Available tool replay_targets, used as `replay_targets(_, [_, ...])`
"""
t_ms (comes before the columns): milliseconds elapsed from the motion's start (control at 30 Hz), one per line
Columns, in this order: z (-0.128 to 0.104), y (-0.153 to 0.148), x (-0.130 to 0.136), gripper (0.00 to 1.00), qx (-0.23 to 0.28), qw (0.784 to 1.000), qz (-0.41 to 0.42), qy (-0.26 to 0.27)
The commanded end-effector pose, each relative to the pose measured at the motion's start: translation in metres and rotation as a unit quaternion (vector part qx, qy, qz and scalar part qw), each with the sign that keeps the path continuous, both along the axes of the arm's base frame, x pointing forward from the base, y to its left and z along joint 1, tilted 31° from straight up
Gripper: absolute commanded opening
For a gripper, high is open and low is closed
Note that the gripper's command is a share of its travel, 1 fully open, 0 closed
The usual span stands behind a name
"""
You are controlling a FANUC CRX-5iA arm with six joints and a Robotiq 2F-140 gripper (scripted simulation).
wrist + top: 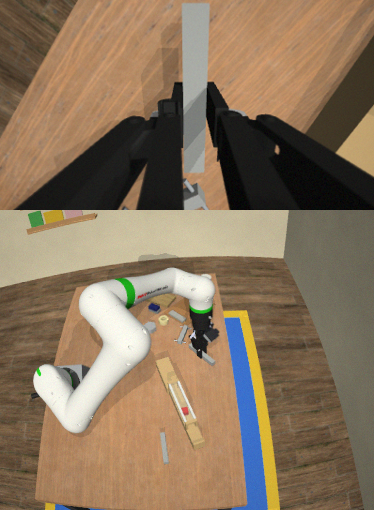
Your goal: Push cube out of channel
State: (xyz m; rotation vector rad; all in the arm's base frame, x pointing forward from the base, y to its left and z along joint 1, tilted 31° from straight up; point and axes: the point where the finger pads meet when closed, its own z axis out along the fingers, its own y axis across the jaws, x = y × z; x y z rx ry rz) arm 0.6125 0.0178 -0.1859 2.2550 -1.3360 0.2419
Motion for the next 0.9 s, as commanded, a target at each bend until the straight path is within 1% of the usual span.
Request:
replay_targets(0, [0.020,0.012,0.002,0.10,0.000,1.000,0.000,0.000])
replay_targets(133, [0.058,0.034,0.007,0.10,0.000,1.000,0.000,0.000])
replay_targets(200, [0.070,0.041,0.008,0.10,0.000,1.000,0.000,0.000])
replay_targets(267, [0.076,0.045,0.009,0.10,0.000,1.000,0.000,0.000])
replay_targets(867, [0.077,0.046,0.009,0.10,0.000,1.000,0.000,0.000])
